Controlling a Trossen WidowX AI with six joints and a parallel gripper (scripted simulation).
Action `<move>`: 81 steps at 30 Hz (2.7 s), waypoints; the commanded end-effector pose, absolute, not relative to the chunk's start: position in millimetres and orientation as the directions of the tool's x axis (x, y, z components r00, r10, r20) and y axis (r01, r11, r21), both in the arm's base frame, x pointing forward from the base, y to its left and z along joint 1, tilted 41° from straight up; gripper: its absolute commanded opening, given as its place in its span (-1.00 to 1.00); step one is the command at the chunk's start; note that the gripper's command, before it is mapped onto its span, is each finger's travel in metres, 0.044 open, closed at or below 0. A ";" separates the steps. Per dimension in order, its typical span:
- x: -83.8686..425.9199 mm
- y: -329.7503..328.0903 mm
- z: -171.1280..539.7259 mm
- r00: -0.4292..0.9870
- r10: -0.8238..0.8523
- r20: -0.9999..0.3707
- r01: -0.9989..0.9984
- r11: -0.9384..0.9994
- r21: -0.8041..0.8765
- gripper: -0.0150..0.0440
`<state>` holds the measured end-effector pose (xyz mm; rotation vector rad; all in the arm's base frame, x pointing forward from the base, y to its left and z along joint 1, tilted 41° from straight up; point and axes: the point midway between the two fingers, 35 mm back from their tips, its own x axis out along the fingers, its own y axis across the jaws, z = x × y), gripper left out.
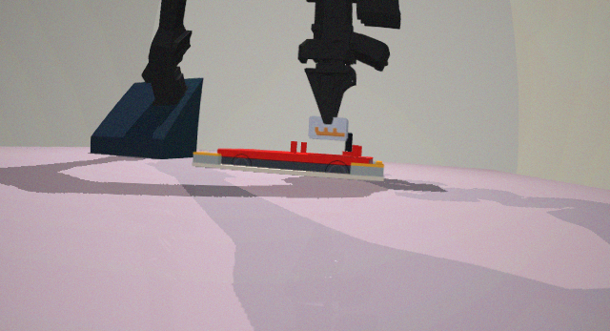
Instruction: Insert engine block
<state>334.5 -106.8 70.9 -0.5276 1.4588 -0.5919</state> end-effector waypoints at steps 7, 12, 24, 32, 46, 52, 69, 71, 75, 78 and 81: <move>334.0 -107.2 71.1 0.019 -0.662 -0.749 0.272 0.724 -0.633 0.05; 333.9 -107.2 71.1 0.019 -0.662 -0.749 0.228 0.732 -0.642 0.05; 333.6 -107.2 71.1 0.019 -0.662 -0.749 -0.068 0.747 -0.662 0.05; 333.8 -107.2 71.1 0.019 -0.662 -0.749 0.101 0.747 -0.658 0.05; 333.9 -107.2 71.1 0.019 -0.662 -0.749 0.179 0.739 -0.649 0.05; 333.8 -107.2 71.1 0.019 -0.662 -0.749 -0.023 0.749 -0.663 0.05; 334.0 -107.2 71.2 0.019 -0.662 -0.749 0.224 0.733 -0.642 0.05; 334.1 -107.2 71.2 0.019 -0.662 -0.749 0.267 0.725 -0.635 0.05; 334.1 -107.2 71.2 0.019 -0.662 -0.749 0.268 0.725 -0.634 0.05; 334.1 -107.2 71.2 0.019 -0.662 -0.749 0.227 0.732 -0.642 0.05; 334.0 -107.2 71.2 0.019 -0.662 -0.749 0.148 0.743 -0.653 0.05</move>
